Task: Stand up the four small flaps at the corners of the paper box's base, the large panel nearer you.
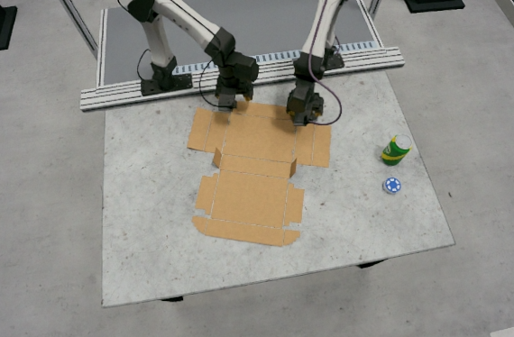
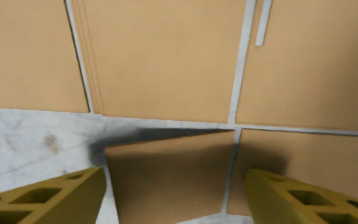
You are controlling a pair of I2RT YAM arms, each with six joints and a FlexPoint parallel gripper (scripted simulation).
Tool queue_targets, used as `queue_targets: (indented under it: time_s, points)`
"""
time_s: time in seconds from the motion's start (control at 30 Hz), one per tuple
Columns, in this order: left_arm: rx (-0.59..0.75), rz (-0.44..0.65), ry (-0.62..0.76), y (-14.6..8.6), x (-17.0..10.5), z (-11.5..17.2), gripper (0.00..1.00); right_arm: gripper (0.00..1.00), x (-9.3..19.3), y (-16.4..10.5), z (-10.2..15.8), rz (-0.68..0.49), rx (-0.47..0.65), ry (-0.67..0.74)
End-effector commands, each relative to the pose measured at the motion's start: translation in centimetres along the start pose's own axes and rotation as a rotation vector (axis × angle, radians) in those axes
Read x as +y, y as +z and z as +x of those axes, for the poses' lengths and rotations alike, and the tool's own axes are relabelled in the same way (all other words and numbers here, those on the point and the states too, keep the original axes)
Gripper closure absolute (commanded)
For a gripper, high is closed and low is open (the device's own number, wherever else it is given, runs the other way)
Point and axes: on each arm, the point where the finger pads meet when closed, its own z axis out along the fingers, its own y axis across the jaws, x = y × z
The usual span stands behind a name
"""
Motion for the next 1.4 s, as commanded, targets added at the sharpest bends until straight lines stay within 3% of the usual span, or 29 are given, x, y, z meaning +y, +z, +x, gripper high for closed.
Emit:
queue_targets:
  time_s: [0.0,0.6,0.7,1.0,1.17,1.37]
  points:
    - [0.015,-0.03,-0.003,1.2,0.1,-0.1,0.23,0.23,0.1,-0.3,-0.1,0.025,-0.001,0.011]
    - [0.015,-0.03,-0.003,1.2,0.1,-0.1,0.23,0.23,2.1,-0.7,-0.2,0.026,-0.004,0.012]
    - [0.015,-0.03,-0.003,1.2,0.1,-0.1,0.23,0.27,1.8,1.0,0.0,0.039,-0.001,0.011]
    - [0.015,-0.03,-0.003,1.2,0.1,-0.1,0.23,0.37,3.2,0.2,-0.4,0.002,-0.011,0.012]
    - [0.015,-0.03,-0.003,1.2,0.1,-0.1,0.23,0.44,2.0,1.1,-0.1,0.034,-0.003,0.012]
    - [0.015,-0.03,-0.003,1.2,0.1,-0.1,0.23,0.5,2.5,1.1,-0.2,0.022,-0.006,0.011]
